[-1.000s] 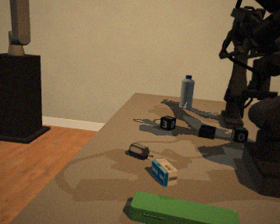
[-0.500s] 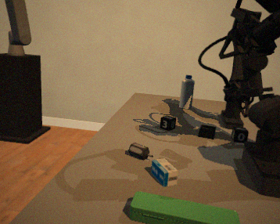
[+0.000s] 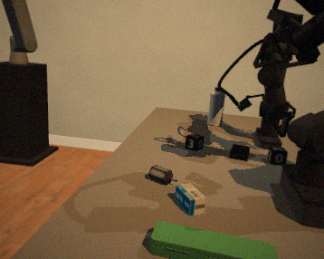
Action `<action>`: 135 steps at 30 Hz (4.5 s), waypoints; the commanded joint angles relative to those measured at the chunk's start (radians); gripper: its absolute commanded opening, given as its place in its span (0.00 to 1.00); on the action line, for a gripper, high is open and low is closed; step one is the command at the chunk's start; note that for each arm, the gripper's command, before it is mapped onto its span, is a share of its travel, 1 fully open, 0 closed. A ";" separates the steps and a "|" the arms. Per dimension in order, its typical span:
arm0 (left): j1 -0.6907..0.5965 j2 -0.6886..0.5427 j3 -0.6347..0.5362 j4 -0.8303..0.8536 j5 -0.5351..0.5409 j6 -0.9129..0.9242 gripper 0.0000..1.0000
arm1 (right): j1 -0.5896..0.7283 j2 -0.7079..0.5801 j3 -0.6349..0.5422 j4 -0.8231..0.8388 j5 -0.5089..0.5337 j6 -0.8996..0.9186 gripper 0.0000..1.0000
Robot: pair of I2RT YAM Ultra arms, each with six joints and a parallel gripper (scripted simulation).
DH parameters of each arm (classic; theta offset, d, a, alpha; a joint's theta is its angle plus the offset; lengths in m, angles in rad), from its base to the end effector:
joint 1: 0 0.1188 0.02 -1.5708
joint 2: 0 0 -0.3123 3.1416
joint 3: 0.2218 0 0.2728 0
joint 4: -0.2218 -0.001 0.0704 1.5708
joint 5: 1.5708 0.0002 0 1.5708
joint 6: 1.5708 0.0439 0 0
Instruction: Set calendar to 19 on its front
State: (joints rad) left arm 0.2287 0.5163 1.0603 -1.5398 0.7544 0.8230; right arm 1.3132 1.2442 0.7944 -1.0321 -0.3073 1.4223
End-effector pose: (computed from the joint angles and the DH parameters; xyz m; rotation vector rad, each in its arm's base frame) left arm 0.0071 -0.0282 0.3760 0.9108 2.0741 -0.4370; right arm 0.0360 0.1925 0.2411 -0.1358 -2.8477 -0.2132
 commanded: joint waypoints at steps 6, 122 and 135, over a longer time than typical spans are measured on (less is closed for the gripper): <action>-0.008 -0.013 0.000 -0.016 0.021 -0.001 1.00 | -0.135 -0.016 0.003 -0.072 -0.057 0.318 1.00; -0.008 -0.013 0.000 -0.016 0.021 -0.001 1.00 | -0.919 0.975 0.743 -0.261 -0.158 -0.636 0.61; -0.008 -0.013 0.000 -0.016 0.021 -0.001 1.00 | -0.921 0.972 0.733 -0.250 -0.157 -0.637 0.48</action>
State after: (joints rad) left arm 0.2287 0.5163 1.0603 -1.5398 0.7544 0.8230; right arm 0.3923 2.2639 1.5421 -1.2949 -0.4553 0.7757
